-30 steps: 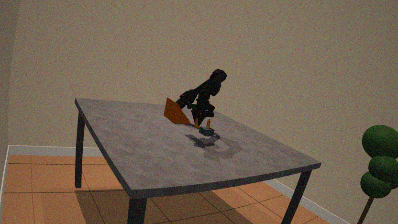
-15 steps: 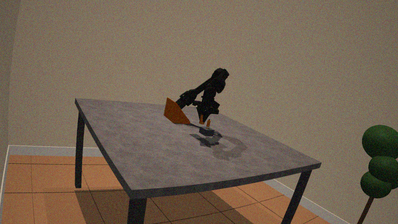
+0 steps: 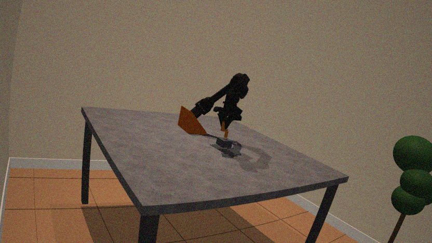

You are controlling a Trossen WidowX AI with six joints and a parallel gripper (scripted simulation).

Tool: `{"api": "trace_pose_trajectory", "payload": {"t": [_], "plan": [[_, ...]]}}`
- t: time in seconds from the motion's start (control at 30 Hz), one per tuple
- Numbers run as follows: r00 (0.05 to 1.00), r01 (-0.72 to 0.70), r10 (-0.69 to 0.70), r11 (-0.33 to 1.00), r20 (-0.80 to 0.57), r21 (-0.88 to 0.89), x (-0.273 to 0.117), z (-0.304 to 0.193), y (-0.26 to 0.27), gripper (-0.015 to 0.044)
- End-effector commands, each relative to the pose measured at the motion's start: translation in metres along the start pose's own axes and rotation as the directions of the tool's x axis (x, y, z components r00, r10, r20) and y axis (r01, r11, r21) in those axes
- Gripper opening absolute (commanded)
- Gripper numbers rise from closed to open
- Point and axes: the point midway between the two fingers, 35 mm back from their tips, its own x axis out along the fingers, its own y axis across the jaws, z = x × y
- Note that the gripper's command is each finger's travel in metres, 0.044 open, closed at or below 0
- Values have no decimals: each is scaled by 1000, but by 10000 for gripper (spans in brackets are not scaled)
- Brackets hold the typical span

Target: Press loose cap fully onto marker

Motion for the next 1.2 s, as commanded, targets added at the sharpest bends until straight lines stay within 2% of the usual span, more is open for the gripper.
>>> {"api": "trace_pose_trajectory", "payload": {"t": [0.0, 0.73, 1.17], "plan": [[1000, 1, -1, 1000, 8, 9, -3, 12, 7, 0], [1000, 0, 0, 1000, 13, 3, -15, 64, 43, 0], [1000, 0, 0, 1000, 13, 2, -7, 65, 44, 0]]}}
